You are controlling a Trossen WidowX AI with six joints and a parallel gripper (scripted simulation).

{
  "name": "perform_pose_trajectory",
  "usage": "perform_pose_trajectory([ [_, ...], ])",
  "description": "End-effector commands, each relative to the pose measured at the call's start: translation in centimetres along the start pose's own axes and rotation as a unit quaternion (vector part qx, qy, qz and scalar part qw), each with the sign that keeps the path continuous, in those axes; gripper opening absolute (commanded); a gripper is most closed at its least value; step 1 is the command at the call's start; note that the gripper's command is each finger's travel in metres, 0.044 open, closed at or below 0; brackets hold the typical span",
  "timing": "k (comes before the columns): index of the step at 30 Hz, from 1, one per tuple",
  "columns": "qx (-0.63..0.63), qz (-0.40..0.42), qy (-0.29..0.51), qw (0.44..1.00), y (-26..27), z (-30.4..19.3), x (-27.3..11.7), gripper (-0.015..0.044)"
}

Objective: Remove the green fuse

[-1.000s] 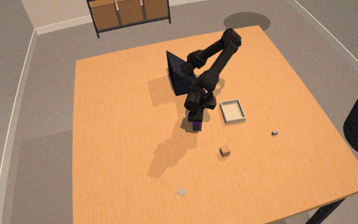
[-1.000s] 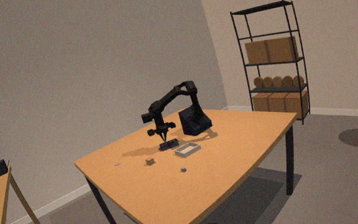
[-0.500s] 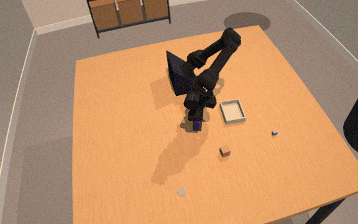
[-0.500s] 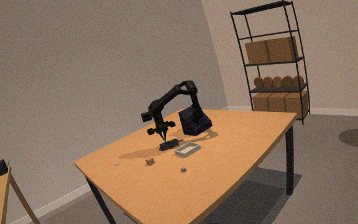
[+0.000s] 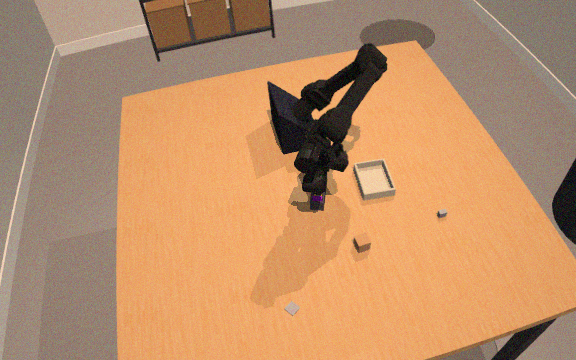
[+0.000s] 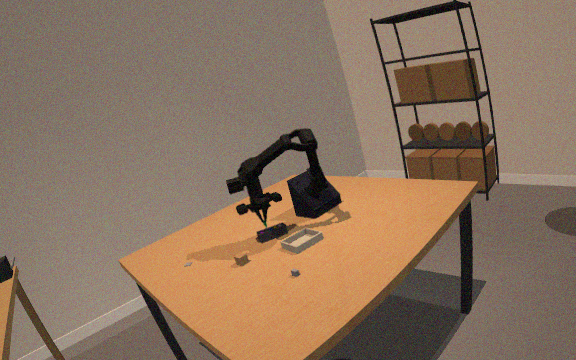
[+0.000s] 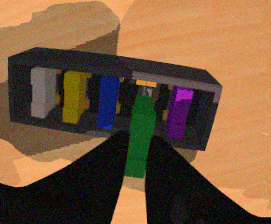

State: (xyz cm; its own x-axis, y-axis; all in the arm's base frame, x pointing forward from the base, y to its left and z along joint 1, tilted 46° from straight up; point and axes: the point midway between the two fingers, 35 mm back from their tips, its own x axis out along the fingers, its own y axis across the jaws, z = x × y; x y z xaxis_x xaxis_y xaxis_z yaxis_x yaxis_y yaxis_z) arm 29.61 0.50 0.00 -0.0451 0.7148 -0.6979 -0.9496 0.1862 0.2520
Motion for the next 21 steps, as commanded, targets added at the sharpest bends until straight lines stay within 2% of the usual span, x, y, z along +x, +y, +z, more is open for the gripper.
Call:
perform_pose_trajectory([
  [1, -0.003, -0.002, 0.003, 1.000, -0.2, 0.0, -0.8, 0.0000],
  [12, -0.003, -0.002, 0.003, 1.000, -0.1, 0.1, -1.9, 0.0000],
  [21, -0.002, -0.006, 0.010, 1.000, 1.2, 5.4, -2.0, 0.0000],
])
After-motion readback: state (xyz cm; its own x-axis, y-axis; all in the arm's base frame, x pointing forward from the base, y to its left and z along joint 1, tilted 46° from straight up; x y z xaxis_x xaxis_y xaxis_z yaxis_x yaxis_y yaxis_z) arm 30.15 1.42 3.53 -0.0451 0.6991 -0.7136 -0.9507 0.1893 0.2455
